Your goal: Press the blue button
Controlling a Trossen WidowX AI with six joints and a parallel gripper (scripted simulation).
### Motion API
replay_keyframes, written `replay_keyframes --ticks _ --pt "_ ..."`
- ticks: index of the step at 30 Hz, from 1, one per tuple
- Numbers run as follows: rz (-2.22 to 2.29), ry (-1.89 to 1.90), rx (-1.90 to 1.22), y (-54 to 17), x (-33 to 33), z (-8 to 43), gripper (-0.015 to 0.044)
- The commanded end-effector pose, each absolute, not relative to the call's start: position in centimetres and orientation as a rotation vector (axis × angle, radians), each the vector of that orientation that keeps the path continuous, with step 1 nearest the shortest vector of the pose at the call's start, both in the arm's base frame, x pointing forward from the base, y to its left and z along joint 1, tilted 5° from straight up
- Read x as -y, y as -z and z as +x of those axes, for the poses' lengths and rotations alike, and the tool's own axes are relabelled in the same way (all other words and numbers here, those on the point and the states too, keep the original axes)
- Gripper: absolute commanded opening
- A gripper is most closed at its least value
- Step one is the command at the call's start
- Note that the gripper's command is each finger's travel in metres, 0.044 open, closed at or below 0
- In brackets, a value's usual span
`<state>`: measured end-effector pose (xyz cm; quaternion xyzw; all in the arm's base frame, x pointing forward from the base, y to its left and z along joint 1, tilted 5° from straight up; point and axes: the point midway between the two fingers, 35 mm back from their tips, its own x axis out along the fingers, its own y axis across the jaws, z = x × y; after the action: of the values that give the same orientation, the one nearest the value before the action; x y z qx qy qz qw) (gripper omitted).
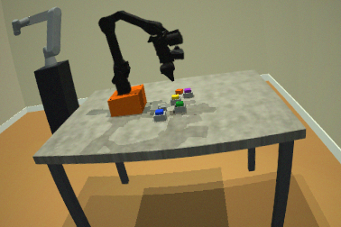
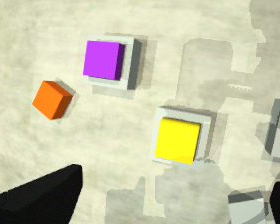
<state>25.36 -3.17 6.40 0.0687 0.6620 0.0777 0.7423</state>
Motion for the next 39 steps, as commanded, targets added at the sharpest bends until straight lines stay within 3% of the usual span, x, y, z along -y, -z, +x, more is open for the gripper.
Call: replay_keyframes --ticks 1,7,13,19,27,39 --pt "0.084 -0.073 -1.504 -6.1 9.3 23.9 0.04" --pt "0.02 0.033 -1.615 -6.0 17.2 19.6 0.04" --pt "0.014 0.044 -1.635 -6.1 18.2 18.8 0.04" --pt "0.014 0.044 -1.635 -0.1 18.3 18.4 0.0242" --pt "0.014 0.044 -1.635 0.1 18.2 18.4 0.0032" --pt "0.014 0.044 -1.635 0.4 18.3 18.4 0.002"
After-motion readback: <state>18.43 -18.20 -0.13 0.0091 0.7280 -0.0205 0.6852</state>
